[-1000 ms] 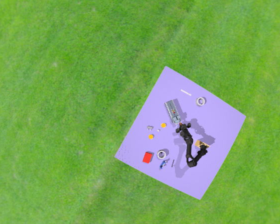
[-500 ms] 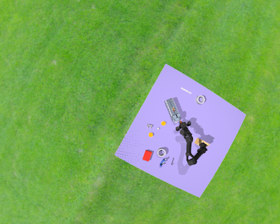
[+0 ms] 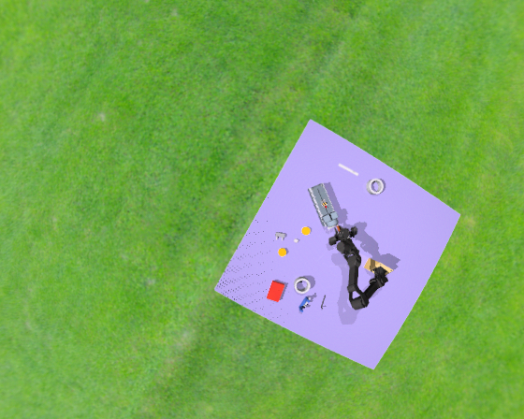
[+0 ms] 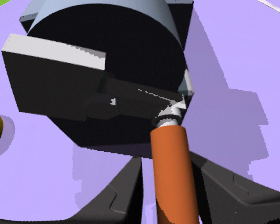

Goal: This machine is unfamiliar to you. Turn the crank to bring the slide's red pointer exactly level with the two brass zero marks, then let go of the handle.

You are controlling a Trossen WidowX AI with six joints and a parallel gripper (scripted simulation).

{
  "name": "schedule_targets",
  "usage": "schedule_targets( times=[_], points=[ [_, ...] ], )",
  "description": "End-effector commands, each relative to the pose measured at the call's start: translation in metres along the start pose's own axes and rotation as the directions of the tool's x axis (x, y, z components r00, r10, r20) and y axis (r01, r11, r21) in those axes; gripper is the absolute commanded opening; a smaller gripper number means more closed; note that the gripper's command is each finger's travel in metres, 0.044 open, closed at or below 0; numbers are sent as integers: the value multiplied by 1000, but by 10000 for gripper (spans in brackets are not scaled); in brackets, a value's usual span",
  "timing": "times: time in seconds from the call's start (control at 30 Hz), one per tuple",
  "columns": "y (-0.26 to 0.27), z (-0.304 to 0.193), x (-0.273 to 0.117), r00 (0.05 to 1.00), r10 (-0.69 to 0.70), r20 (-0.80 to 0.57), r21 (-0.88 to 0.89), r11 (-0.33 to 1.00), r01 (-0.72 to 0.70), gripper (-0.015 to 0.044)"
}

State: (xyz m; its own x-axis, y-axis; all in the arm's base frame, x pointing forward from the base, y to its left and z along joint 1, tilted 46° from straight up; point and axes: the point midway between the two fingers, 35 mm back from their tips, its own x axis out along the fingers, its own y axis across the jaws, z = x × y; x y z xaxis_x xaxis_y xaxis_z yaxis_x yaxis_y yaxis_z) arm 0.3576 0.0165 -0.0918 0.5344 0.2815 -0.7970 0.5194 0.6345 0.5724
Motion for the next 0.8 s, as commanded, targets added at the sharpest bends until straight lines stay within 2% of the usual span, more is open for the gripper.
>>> schedule_targets(
  times=[0.0,0.3,0.77],
  points=[
    [0,0,0,1000,-1,-1,0,1000,1,210],
    [0,0,0,1000,-1,-1,0,1000,1,440],
    [0,37,-36,1000,-2,0,-1,1000,2,440]
  ],
)
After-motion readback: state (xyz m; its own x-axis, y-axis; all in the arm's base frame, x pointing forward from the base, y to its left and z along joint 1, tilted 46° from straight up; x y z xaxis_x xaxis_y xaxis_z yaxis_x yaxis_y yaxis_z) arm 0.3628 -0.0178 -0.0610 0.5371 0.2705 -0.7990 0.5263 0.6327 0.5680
